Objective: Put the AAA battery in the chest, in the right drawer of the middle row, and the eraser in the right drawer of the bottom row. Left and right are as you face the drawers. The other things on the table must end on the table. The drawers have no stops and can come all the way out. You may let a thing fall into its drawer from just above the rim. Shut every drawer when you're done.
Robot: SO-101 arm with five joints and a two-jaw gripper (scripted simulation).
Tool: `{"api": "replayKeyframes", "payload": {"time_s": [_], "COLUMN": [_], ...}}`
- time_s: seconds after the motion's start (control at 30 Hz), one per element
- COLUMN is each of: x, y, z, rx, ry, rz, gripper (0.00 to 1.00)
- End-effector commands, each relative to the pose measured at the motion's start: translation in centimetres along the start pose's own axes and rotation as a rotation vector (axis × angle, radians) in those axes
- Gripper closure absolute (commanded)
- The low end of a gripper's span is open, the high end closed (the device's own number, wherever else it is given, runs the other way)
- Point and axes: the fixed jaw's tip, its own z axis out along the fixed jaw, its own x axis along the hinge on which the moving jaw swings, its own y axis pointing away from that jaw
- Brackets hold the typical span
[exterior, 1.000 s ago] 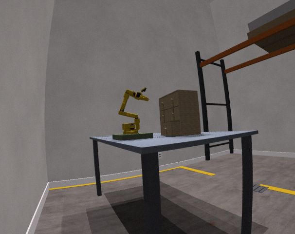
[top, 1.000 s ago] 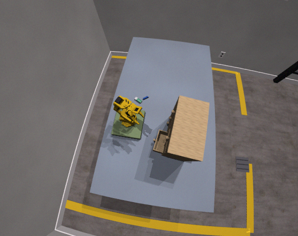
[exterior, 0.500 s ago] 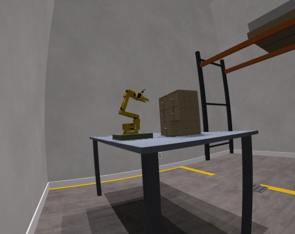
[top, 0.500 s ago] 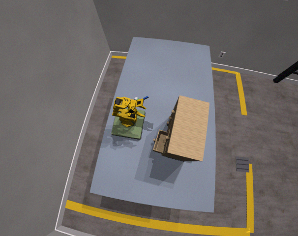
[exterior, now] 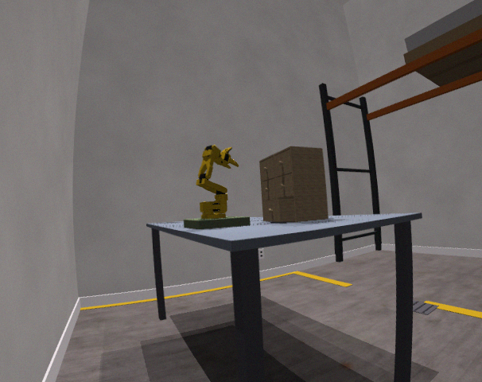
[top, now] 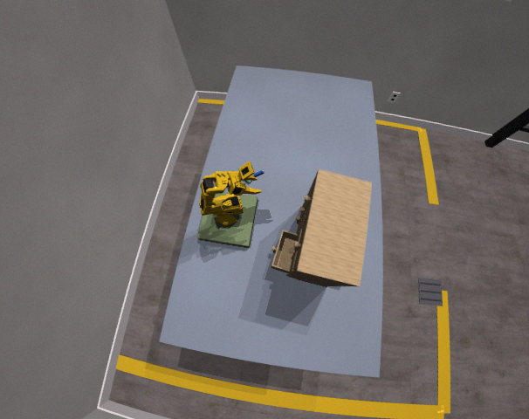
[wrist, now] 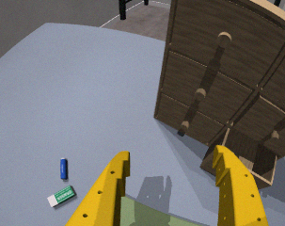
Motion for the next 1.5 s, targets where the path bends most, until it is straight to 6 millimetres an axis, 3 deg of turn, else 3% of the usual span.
{"api": "replayKeyframes", "payload": {"time_s": [0.0,0.4,1.0,1.47], "x": [0.0,0.5,2.2,2.3], "y": [1.7,5.4,9.8,9.9], "z": [-0.2,-1.4,-5.5,-5.6], "rx": [-0.128,-0.423,-0.895,-0.908], "ry": [0.002,-0.008,-0.024,-0.024], "rz": [-0.052,-0.194,-0.422,-0.428], "gripper": [0.73,0.73,0.73,0.73]}}
